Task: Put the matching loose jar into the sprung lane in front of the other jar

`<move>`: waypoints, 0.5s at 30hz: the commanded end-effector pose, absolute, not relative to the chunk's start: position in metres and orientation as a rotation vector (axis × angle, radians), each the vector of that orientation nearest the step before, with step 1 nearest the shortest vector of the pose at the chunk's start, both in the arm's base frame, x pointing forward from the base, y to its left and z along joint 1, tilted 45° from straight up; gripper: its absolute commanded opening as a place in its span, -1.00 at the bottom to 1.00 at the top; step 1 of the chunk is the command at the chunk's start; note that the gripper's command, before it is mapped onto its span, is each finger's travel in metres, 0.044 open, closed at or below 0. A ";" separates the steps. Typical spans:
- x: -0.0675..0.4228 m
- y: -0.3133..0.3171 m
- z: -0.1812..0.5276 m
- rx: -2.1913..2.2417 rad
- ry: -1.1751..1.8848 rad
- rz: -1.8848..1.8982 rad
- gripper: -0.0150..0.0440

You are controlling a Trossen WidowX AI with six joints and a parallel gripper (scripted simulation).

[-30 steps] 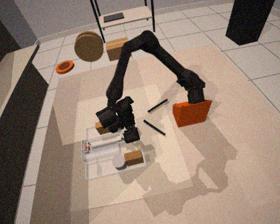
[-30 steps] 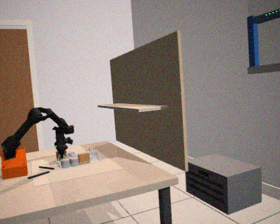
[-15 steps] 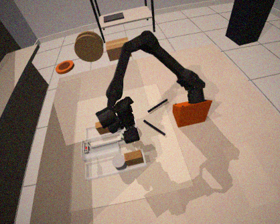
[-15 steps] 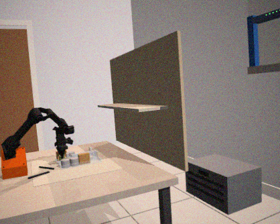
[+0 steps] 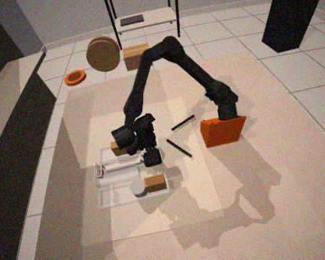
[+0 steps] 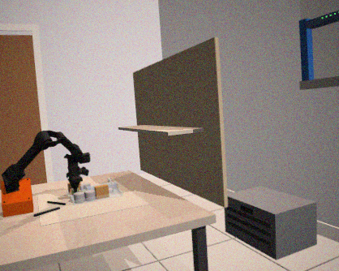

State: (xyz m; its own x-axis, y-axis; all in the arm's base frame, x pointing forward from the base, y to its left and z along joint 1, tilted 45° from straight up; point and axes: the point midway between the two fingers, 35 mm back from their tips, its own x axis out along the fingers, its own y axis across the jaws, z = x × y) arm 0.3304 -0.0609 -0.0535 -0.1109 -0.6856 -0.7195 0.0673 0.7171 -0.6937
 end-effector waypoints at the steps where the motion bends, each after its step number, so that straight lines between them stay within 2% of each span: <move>1: 0.336 -0.063 -0.053 -0.522 1.536 -0.697 -0.49; 15: 0.335 -0.066 -0.057 -0.522 1.536 -0.697 -0.49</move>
